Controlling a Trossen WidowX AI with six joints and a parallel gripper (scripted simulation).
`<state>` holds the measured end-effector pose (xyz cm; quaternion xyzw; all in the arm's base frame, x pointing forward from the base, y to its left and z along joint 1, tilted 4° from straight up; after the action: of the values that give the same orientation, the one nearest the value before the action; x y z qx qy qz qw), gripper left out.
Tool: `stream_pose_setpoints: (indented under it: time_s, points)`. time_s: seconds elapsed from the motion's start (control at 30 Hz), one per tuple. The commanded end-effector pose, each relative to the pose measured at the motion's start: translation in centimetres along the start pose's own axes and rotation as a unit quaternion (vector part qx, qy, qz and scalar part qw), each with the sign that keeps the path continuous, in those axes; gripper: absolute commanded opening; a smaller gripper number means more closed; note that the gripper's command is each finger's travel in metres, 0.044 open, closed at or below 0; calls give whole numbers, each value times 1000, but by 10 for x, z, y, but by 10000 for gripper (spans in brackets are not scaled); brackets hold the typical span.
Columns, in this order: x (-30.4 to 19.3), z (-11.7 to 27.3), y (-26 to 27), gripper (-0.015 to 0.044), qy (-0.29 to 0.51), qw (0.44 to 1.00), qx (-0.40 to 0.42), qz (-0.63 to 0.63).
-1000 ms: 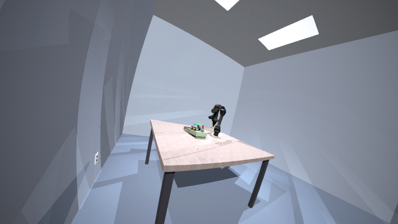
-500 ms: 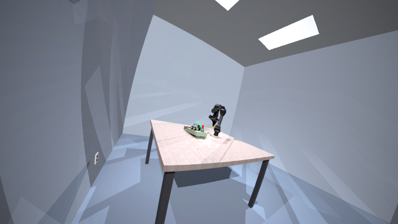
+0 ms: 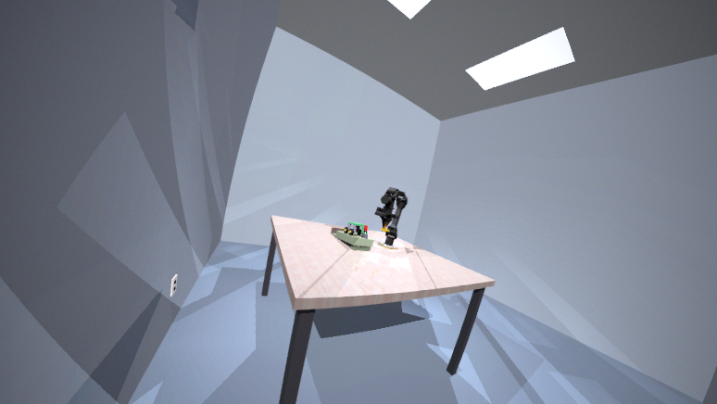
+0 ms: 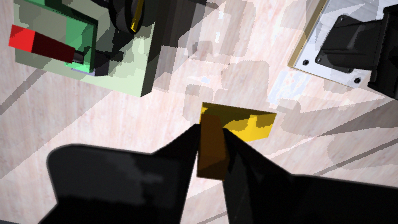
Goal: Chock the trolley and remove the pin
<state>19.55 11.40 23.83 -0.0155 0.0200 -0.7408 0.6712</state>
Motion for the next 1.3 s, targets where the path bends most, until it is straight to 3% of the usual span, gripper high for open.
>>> stream_pose_setpoints:
  time_s: [0.0, 0.27, 1.27]
  points:
    - [0, 0, 0, 0, 1, 999, 1, -46]
    - [4, 0, 2, 0, 1, 999, 1, -52]
    - [107, -8, 42, 0, -4, 997, 3, -71]
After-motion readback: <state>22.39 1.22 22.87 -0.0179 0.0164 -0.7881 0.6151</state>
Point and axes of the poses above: the point midway between the two fingers, 35 mm back from their tips, its own z axis back along the fingers, its own y axis across the jaws, x = y × z, the point moved 6 cm from there along z, back along the fingers, and after that the axes turned 13 degrees about -z, right-handed, at the moved point
